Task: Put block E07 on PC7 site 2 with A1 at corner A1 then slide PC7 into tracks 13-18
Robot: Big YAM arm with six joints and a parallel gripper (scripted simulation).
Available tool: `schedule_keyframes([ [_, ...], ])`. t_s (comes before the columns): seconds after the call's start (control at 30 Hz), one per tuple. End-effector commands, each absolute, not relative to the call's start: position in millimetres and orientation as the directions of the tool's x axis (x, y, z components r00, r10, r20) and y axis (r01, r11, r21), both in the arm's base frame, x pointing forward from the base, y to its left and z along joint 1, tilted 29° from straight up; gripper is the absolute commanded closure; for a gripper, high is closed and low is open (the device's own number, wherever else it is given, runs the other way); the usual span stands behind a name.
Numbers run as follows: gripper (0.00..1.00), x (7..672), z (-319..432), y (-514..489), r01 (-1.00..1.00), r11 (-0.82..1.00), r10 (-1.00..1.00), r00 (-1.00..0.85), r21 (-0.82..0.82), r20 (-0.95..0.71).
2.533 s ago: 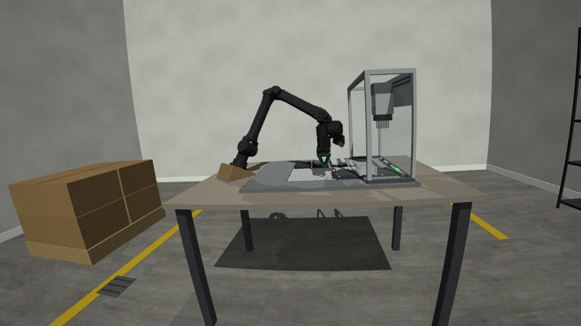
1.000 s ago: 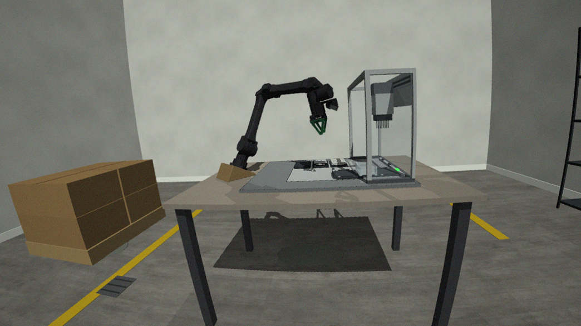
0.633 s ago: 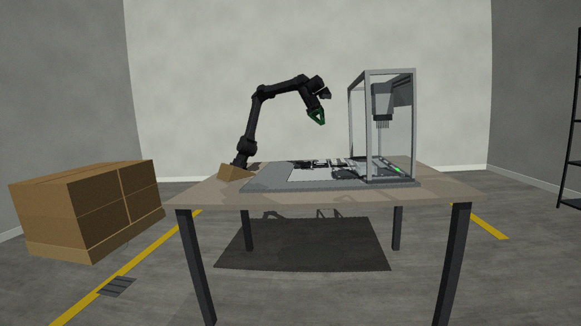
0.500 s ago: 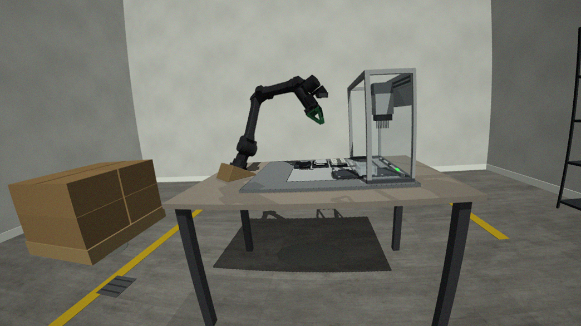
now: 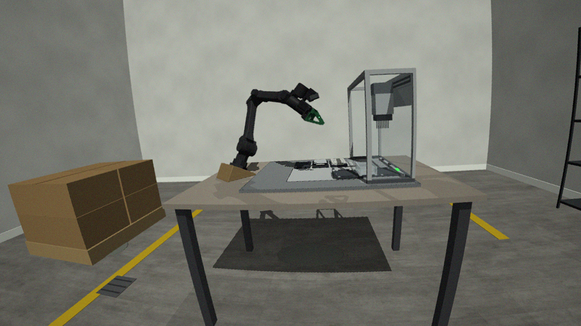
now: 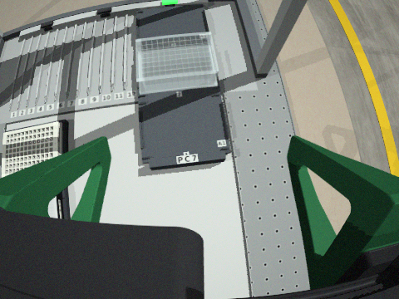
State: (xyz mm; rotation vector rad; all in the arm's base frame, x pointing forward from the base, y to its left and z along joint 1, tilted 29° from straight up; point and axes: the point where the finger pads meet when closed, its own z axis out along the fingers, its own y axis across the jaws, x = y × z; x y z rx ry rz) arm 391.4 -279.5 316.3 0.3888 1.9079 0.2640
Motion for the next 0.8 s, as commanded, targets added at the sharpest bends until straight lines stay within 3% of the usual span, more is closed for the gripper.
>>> schedule_keyframes([
  [0.0,0.00,392,336,-282,0.151,0.908,0.415,-0.217,0.390,-0.883],
  [0.17,0.00,402,325,-282,0.149,0.901,0.428,-0.152,0.407,-0.891],
  [0.2,0.00,412,359,-289,0.133,0.919,0.387,-0.116,0.372,-0.915],
  [0.77,0.00,467,375,-290,0.139,0.908,0.411,-0.131,0.394,-0.902],
])
